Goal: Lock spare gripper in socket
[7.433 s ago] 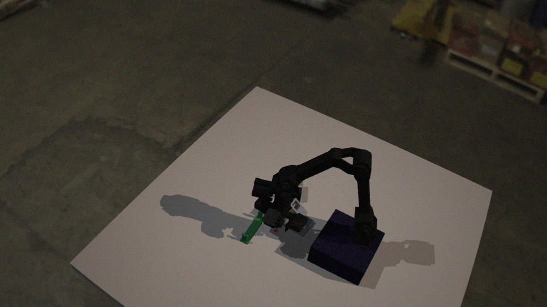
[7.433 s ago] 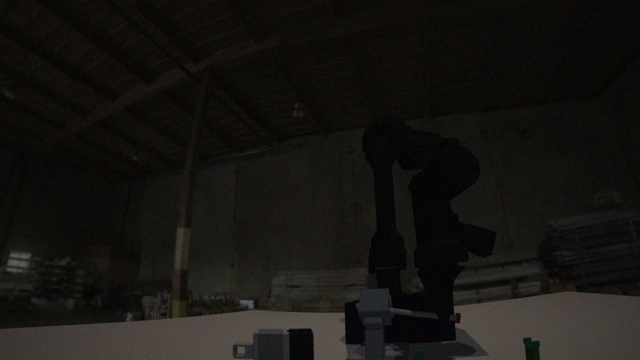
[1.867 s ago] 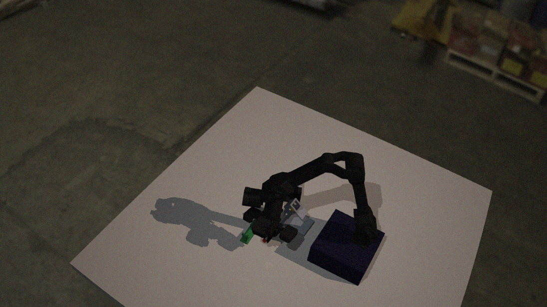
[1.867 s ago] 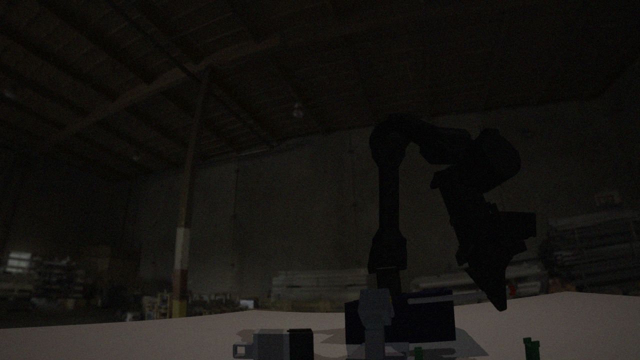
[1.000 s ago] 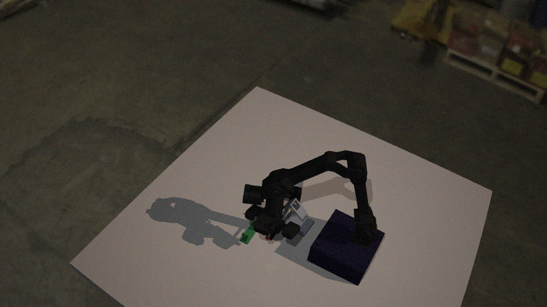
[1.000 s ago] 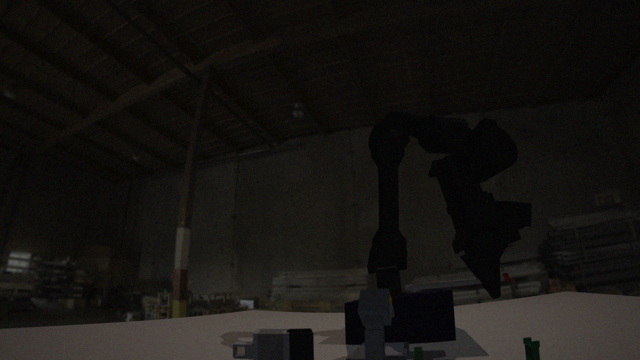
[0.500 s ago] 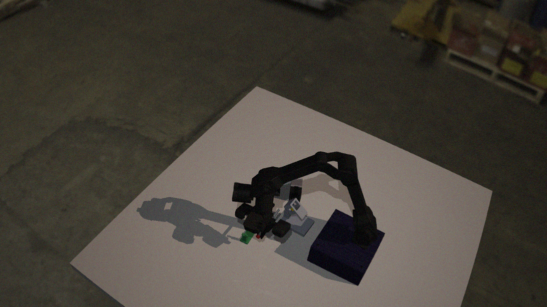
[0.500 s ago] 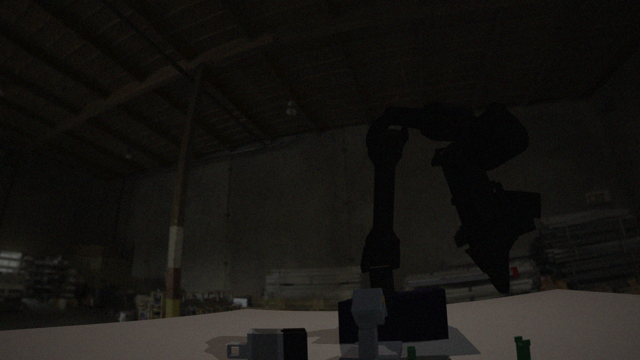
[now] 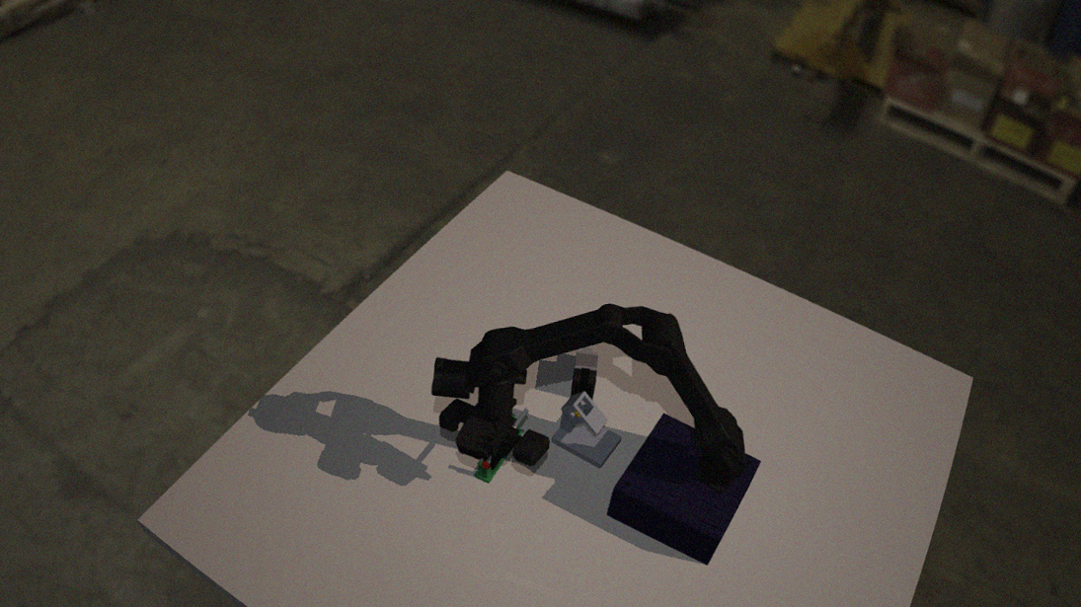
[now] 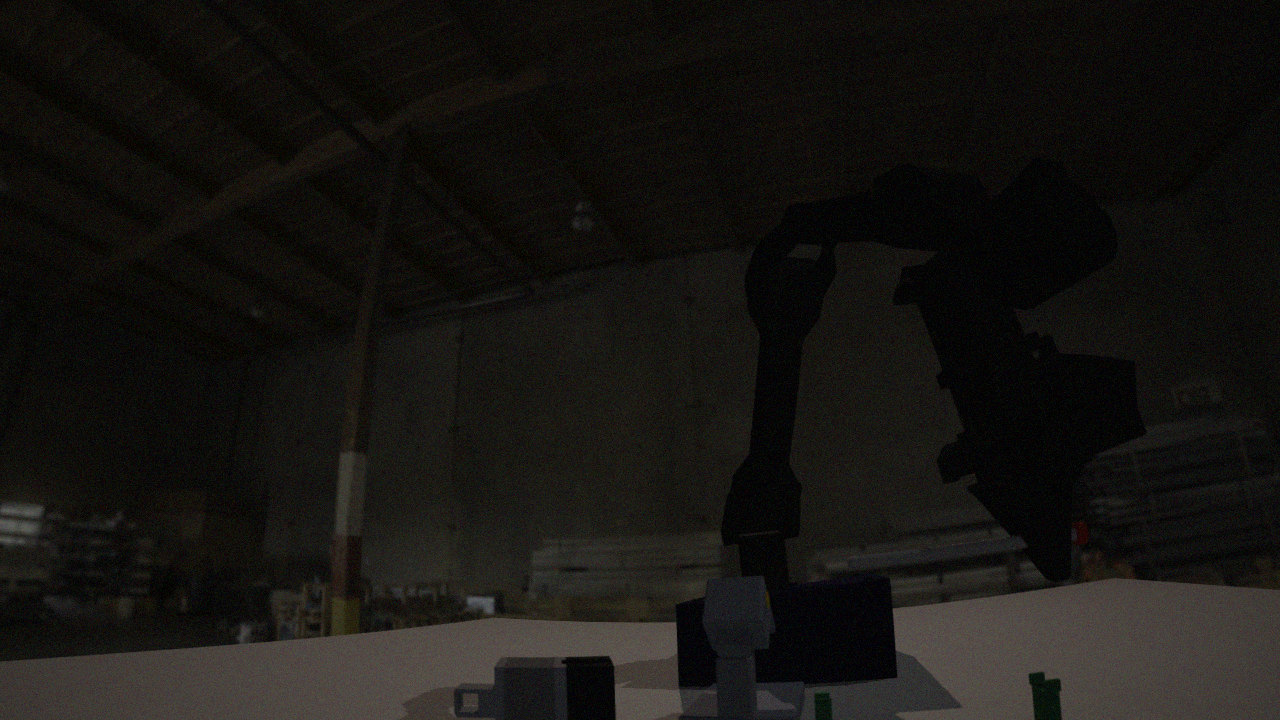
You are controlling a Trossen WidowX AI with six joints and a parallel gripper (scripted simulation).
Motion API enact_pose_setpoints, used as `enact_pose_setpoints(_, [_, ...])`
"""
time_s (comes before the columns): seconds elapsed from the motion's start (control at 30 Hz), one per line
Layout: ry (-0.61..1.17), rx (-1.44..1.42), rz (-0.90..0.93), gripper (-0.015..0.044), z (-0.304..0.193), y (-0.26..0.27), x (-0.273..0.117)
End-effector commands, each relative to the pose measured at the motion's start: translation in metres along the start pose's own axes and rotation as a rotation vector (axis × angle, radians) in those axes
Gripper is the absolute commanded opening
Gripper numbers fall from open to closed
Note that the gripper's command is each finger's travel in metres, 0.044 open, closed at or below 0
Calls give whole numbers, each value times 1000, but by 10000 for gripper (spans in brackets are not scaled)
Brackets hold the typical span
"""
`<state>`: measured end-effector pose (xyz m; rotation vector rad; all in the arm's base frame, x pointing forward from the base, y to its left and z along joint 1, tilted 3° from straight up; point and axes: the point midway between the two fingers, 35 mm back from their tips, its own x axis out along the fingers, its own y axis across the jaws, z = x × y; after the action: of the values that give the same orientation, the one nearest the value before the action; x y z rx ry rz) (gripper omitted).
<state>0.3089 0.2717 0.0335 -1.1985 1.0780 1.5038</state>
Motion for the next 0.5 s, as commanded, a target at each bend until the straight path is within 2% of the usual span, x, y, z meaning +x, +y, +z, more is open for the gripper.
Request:
enact_pose_setpoints(0.0, [1, -15, 0, 0, 6, -12, 0])
enact_pose_setpoints(0.47, [2, -34, 3, 0, 14, -28, 5])
